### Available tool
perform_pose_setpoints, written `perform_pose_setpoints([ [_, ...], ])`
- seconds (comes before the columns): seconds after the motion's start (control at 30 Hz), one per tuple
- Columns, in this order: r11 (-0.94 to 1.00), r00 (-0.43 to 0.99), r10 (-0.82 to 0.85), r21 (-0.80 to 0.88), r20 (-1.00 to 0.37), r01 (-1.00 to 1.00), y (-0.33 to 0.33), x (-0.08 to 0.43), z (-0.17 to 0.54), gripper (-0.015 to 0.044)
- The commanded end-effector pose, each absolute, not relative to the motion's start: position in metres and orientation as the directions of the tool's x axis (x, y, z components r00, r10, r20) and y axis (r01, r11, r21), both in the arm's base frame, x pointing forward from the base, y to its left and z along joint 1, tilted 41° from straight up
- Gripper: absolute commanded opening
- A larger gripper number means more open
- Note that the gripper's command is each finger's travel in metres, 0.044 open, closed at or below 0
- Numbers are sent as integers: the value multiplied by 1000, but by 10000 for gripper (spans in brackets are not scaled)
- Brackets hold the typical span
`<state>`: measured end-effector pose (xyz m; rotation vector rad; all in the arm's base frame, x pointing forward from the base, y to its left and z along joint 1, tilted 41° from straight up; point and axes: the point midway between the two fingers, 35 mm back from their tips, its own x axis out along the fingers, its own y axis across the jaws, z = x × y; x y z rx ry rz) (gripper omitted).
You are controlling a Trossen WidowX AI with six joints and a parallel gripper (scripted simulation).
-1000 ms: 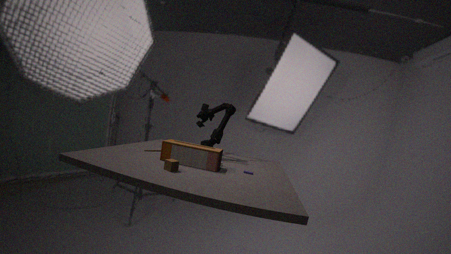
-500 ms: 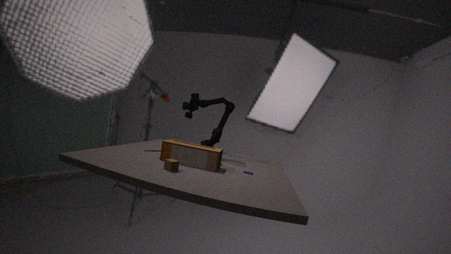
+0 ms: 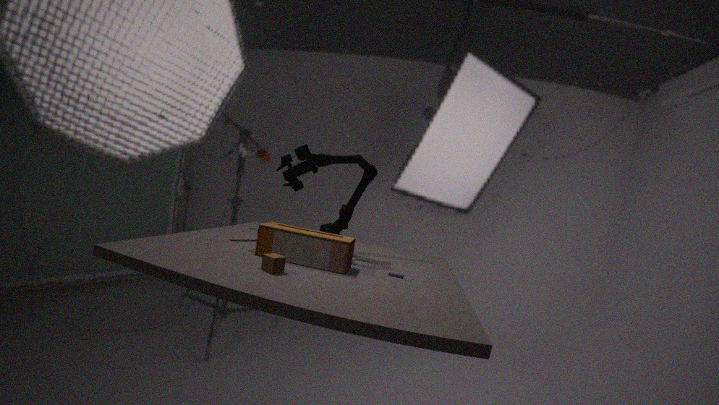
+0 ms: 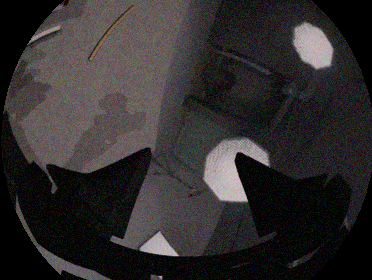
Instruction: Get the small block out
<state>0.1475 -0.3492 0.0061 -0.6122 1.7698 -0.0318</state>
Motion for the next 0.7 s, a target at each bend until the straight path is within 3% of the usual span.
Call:
perform_pose_setpoints([
  [0.0,785,-53,-332,-245,-942,-569,-310,195,9,400],
  [0.3,378,83,-15,-83,-996,-922,-174,279,30,400],
  [0.67,-215,-31,359,-51,-933,-975,-2,288,76,400],
])
